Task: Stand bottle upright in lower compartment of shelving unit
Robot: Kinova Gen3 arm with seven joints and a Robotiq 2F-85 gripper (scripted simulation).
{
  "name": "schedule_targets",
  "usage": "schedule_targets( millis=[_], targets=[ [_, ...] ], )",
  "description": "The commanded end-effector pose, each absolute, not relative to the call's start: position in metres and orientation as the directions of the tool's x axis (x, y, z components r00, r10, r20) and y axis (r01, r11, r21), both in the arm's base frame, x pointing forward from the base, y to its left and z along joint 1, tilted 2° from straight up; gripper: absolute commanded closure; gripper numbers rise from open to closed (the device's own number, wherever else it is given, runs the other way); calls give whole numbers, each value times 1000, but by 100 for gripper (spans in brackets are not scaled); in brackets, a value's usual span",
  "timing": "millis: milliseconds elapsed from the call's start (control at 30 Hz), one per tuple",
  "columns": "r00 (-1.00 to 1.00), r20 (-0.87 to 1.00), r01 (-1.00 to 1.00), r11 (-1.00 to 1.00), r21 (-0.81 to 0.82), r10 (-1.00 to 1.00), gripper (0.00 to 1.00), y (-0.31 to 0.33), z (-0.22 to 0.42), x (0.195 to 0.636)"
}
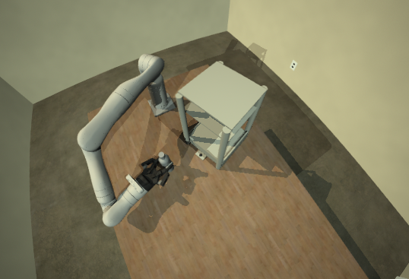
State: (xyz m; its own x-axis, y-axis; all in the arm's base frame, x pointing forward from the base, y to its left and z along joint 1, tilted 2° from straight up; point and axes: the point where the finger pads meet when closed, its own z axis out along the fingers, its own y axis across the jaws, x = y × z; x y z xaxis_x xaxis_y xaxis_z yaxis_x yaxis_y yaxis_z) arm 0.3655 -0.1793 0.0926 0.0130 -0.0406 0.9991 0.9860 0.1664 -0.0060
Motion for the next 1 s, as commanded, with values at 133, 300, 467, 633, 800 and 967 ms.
schedule_targets(
  millis=[133, 300, 467, 633, 800, 967],
  targets=[
    [9, 999, 987, 159, -4, -35, 100, -182, 113, 367],
    [9, 999, 987, 159, -4, -35, 100, -183, 129, 367],
    [10, 999, 987, 159, -4, -35, 100, -183, 141, 367],
    [10, 999, 987, 159, -4, -35, 100, -183, 145, 367],
    [10, 999, 987, 159, -4, -35, 100, -183, 149, 367],
    [10, 999, 987, 159, -4, -35, 100, -183, 149, 367]
  ],
)
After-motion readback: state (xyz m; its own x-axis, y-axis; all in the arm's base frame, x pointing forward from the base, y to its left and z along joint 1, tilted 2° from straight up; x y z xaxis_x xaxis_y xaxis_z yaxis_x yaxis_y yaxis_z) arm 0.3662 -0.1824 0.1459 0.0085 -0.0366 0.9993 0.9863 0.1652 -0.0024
